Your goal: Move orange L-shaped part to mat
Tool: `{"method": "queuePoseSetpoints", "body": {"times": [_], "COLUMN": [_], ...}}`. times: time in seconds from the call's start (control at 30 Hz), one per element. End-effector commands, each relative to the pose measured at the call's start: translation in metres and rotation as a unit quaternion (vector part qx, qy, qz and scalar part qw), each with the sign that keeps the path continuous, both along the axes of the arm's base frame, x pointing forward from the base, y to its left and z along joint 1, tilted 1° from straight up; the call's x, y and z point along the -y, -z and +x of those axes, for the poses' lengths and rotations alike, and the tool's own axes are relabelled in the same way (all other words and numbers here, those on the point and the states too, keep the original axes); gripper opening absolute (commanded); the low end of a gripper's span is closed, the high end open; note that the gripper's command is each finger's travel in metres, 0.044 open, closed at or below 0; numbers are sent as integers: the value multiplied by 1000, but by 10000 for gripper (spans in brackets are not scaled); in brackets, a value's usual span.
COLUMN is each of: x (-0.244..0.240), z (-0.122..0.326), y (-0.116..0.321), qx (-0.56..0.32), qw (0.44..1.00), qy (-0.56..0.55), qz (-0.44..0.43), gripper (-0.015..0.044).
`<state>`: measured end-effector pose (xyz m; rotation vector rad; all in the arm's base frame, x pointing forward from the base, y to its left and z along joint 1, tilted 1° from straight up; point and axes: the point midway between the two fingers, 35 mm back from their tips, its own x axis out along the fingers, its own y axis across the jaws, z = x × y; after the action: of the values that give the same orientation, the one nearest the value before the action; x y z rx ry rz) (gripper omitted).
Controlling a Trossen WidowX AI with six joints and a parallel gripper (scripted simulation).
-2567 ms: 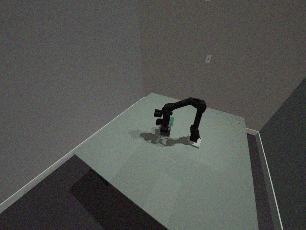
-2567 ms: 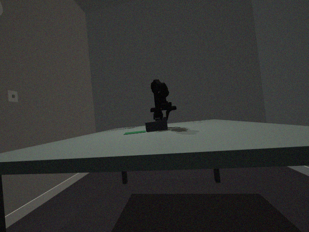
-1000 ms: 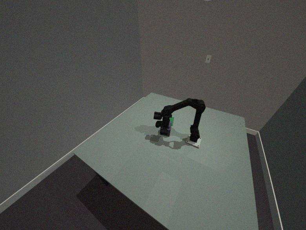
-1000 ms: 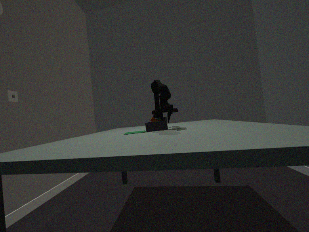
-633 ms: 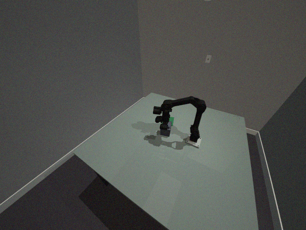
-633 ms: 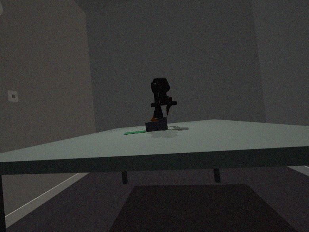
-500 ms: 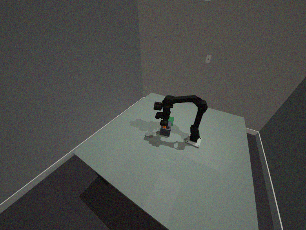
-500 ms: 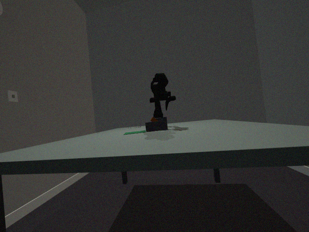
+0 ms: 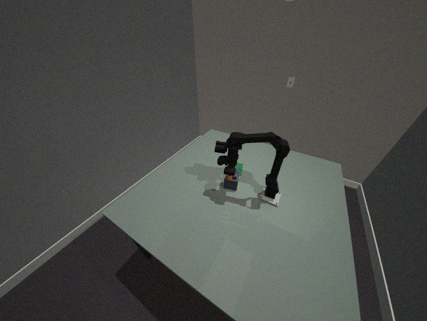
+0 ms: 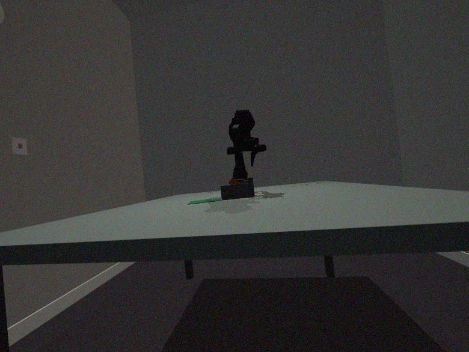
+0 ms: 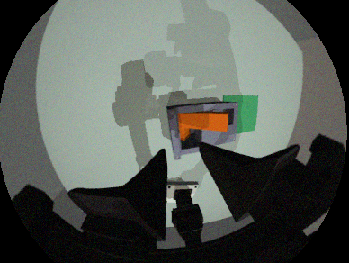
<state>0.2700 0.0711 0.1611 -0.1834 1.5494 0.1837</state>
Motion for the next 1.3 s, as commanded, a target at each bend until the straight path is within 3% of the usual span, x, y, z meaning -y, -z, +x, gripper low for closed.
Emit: {"method": "queuePoseSetpoints", "body": {"times": [0.0,0.37,0.5,0.53,0.7,0.9,0.97,1.27], "x": [0,0,8,11,37,69,73,73], "z": [1,1,4,6,16,25,26,26], "y": [0,0,0,-1,-2,-4,-4,-4], "qx": [1,1,0,0,-1,0,0,0], "qw": [1000,1000,996,991,917,735,709,709], "qy": [0,0,89,131,398,678,706,706], "qz": [0,0,1,1,2,3,3,3], "gripper": [180,180,280,280,280,280,280,280]}}
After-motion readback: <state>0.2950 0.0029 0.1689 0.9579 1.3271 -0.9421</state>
